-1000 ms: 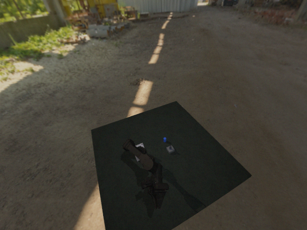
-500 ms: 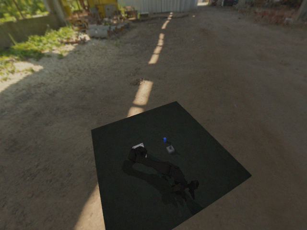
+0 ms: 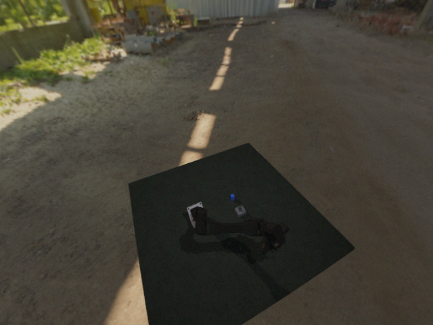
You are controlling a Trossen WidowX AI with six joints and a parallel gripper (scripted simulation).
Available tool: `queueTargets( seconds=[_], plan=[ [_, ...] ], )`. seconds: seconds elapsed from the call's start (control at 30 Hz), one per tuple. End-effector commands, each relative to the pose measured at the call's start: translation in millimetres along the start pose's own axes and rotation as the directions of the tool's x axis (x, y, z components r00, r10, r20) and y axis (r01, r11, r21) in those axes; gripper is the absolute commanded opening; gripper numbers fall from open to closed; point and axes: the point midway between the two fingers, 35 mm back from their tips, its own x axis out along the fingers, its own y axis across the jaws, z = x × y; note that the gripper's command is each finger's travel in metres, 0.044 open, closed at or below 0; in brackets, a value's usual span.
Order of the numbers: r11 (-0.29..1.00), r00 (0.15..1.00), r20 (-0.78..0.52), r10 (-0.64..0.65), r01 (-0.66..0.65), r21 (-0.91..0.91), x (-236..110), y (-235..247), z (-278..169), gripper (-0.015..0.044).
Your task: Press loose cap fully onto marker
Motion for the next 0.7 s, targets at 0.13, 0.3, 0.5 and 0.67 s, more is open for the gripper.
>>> queueTargets(
  seconds=[0.13, 0.3, 0.5, 0.67],
  plan=[
    [0.921, 0.969, -0.232, 0.091, -0.170, -0.351, -4.1, 72.2, -112.9, 0.0258],
    [0.753, 0.919, -0.387, 0.075, -0.307, -0.583, -19.6, 98.3, -190.8, 0.0258],
    [0.397, 0.839, -0.544, -0.003, -0.498, -0.771, -56.2, 112.8, -288.9, 0.0258],
    [0.008, 0.777, -0.619, -0.114, -0.622, -0.783, -97.1, 105.9, -364.8, 0.0258]
  ],
)
